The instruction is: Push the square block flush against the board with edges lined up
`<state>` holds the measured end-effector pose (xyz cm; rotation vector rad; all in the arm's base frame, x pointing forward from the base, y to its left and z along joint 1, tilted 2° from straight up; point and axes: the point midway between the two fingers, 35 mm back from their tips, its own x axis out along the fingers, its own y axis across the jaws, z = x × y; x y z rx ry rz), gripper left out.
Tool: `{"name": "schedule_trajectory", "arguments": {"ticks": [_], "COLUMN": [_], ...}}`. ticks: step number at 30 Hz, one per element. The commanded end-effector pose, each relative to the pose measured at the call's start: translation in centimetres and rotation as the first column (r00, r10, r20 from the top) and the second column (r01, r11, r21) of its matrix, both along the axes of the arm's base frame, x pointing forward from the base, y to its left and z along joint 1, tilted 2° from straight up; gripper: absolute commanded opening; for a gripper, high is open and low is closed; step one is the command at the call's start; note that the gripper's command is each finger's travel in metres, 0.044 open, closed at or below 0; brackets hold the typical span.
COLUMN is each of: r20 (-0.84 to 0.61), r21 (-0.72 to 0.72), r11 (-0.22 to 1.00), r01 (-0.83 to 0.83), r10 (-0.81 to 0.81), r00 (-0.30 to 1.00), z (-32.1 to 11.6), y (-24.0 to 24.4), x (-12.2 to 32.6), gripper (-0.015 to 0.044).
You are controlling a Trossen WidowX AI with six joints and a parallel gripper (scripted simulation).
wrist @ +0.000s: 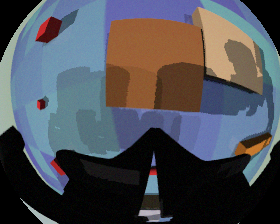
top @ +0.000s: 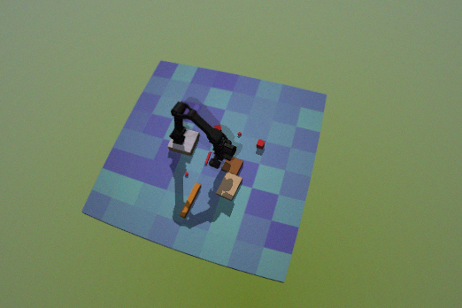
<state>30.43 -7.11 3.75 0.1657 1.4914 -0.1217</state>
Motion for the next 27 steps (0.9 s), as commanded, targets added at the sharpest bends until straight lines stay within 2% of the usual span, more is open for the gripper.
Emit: {"name": "schedule_trajectory", "arguments": {"ticks": [1,27], "r20": [-0.037,-0.034], "r21": [0.01,0.01], "r11": [1.0,1.0], "r01": [0.003,0.003], "r10": [-0.003,-0.003], "r00": [0.999,0.999], "z": [-3.7,-3.3], "y": [0.4,-0.2], "x": [-0.7,2.6], "gripper": [0.0,0.0]}}
